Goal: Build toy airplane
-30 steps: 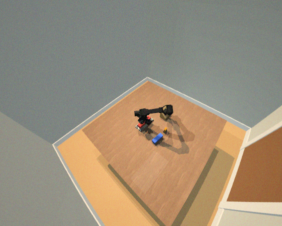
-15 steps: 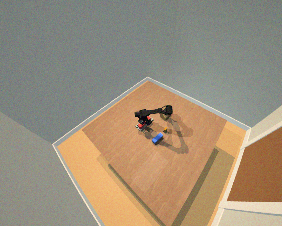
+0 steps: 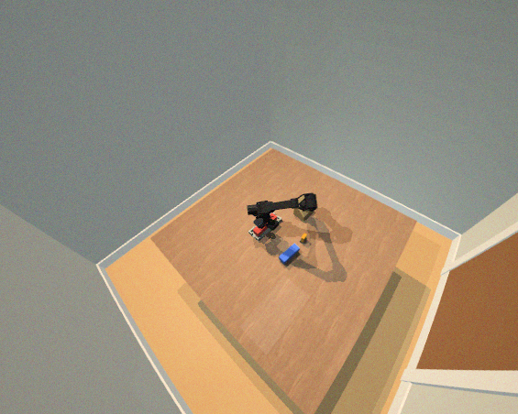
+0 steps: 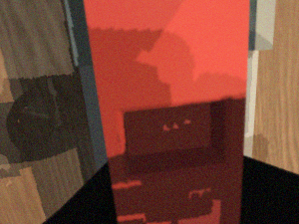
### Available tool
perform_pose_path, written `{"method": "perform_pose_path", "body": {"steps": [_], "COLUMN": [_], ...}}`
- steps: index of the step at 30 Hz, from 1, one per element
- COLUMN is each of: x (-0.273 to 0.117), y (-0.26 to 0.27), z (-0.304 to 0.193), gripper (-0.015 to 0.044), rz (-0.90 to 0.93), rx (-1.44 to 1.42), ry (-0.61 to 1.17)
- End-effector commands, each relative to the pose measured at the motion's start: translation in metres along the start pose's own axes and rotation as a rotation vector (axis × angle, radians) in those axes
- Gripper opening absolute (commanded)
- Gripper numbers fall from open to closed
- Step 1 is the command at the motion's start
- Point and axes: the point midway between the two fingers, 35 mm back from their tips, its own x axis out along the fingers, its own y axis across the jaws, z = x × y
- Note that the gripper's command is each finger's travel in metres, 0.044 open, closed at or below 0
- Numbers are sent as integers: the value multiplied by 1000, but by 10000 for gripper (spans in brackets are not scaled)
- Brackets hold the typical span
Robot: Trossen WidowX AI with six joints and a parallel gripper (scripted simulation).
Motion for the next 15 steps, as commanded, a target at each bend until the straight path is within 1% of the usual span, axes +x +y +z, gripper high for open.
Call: {"method": "perform_pose_path", "body": {"steps": [1, 7, 8, 15], "x": [0, 0, 0, 0], "y": [0, 0, 0, 0], "z": [0, 0, 0, 0], "gripper": [266, 424, 440, 440], "rz": [-1, -1, -1, -1], "rx": [-1, -1, -1, -1], "ry": [0, 0, 0, 0]}}
